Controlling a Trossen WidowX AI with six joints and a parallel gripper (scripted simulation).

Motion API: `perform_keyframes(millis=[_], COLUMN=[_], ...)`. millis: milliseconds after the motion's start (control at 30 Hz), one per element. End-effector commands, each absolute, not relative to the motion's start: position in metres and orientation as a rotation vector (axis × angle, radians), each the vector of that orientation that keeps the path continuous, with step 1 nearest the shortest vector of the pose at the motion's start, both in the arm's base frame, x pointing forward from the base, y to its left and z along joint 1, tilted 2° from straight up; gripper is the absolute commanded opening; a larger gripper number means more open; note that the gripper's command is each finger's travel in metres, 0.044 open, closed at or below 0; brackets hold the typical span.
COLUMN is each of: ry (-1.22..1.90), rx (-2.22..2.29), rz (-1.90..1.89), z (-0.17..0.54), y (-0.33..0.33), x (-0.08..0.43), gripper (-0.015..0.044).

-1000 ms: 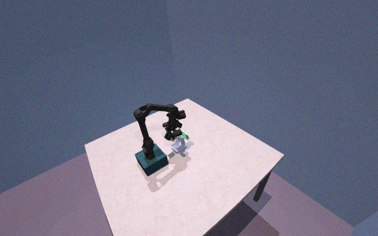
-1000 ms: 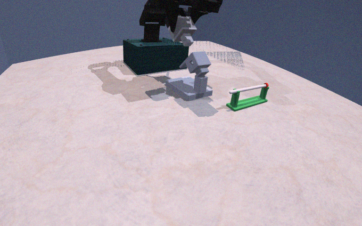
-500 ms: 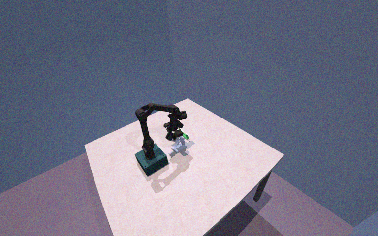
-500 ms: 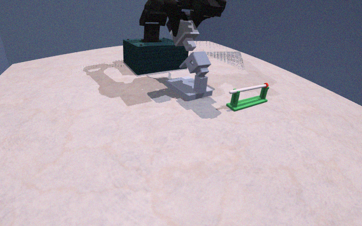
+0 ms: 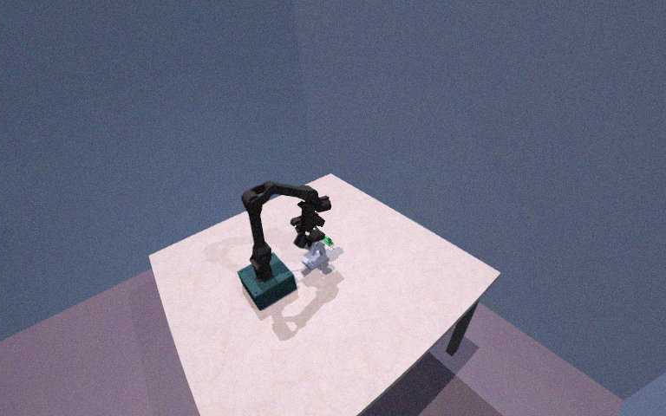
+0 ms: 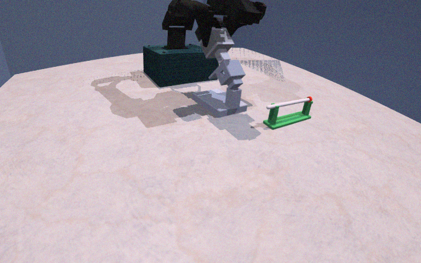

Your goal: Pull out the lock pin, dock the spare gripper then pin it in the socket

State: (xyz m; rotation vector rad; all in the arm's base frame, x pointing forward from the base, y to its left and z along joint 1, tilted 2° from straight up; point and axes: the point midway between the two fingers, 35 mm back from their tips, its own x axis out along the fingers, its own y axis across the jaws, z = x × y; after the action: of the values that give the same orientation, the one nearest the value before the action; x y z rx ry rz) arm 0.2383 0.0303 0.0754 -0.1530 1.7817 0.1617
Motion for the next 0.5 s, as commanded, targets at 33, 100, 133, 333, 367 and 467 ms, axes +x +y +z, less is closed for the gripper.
perform_keyframes(millis=[33, 100, 133, 333, 367, 467], ry=[1.782, 1.782, 1.782, 1.781, 1.781, 1.781], rx=[-0.147, -0.147, -0.147, -0.147, -0.147, -0.147], rz=[0.165, 0.165, 0.165, 0.165, 0.165, 0.165], z=[0.0714, 0.0705, 0.0698, 0.0662, 0.0658, 0.0639], y=[0.0322, 0.0324, 0.0326, 0.0334, 0.0335, 0.0339], x=[0.2429, 0.2438, 0.2446, 0.2483, 0.2488, 0.2508], gripper=[0.0000, 0.0000, 0.0000, 0.0000, 0.0000, 0.0000])
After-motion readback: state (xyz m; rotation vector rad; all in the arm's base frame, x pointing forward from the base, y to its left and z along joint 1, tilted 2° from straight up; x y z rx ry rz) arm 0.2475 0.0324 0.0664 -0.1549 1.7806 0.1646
